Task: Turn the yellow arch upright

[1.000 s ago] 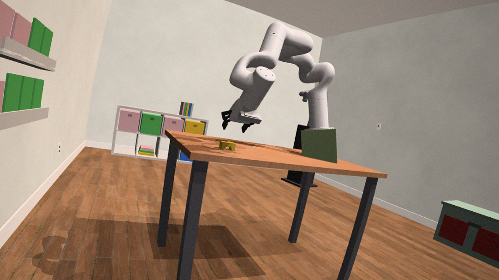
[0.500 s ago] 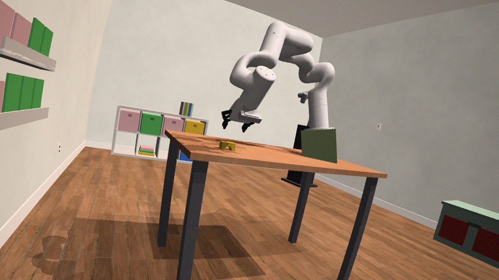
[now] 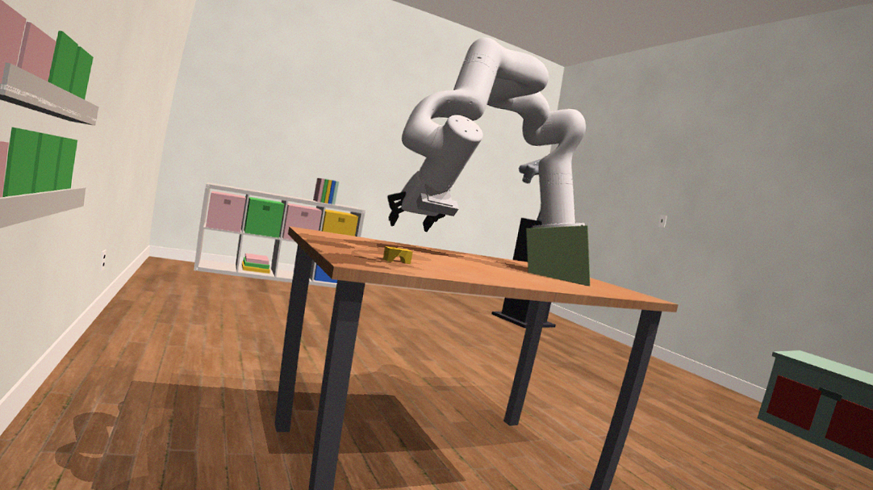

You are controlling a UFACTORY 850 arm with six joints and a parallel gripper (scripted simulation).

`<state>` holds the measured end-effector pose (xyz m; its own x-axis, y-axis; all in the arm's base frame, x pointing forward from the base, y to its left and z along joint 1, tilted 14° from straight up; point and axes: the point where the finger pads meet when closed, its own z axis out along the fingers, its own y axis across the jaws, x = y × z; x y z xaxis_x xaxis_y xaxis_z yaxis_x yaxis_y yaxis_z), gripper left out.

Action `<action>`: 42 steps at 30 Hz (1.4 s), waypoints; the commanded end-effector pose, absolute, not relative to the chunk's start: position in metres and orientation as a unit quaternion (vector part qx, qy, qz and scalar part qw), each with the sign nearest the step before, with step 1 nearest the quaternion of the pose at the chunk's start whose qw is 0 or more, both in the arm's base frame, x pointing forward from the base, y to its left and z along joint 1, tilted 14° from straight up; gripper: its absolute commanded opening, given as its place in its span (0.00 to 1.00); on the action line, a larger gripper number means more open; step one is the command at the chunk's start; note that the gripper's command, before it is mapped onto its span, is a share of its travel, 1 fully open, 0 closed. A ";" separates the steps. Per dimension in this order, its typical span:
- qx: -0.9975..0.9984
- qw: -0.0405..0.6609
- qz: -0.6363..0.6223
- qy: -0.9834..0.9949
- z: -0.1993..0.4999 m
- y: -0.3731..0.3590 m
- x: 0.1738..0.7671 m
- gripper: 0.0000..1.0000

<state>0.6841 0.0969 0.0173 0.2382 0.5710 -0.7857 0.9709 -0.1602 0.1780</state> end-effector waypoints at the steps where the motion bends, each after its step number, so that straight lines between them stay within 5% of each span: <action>1: 0.706 0.349 -0.286 0.546 0.019 0.097 0.685 1.00; 12: 0.706 0.349 -0.286 0.546 0.115 0.117 0.670 1.00; 42: 0.706 0.349 -0.286 0.546 0.115 0.117 0.670 1.00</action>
